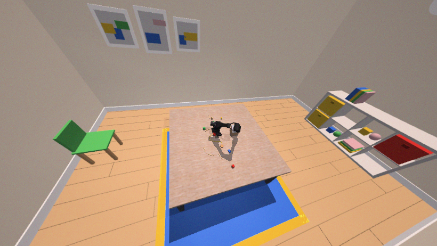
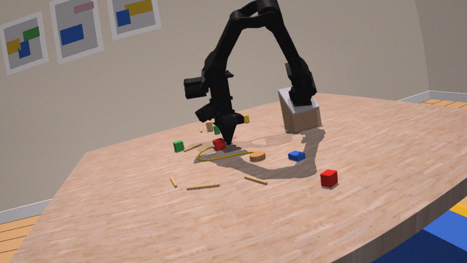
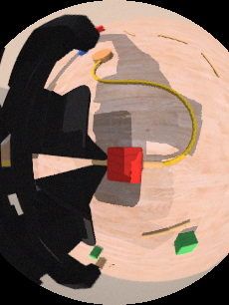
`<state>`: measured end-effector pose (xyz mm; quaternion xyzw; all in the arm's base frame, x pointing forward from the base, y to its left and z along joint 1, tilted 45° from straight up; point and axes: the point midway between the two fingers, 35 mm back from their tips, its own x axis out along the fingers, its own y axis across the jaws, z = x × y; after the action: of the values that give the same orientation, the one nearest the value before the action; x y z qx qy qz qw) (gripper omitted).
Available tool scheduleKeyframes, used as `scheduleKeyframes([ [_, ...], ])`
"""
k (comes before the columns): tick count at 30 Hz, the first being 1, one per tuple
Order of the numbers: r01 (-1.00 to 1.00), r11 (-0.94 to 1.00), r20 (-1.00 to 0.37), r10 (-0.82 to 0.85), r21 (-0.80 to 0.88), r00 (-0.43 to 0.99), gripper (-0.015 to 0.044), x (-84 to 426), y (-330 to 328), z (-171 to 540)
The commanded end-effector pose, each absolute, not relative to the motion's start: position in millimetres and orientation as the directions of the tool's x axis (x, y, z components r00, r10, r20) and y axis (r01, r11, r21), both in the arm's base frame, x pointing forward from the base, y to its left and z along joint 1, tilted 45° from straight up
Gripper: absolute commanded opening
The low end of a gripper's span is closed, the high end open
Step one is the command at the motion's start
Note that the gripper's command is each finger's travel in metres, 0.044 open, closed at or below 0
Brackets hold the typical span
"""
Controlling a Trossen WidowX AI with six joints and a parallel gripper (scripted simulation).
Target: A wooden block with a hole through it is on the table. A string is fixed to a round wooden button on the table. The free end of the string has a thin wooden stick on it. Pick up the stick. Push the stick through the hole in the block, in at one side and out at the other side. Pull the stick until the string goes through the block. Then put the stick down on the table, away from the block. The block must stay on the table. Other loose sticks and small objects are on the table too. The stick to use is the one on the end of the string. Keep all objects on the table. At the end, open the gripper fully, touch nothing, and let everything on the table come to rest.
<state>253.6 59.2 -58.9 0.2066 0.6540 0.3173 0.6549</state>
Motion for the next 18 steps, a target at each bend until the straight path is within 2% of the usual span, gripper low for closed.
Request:
scheduleKeyframes([
  [1,-0.142,0.714,-0.725,0.687,0.686,-0.051,0.0,253.4,59.2,-57.6],
  [18,-0.142,0.714,-0.725,0.686,0.686,-0.052,0.0,246.8,57.8,-57.4],
])
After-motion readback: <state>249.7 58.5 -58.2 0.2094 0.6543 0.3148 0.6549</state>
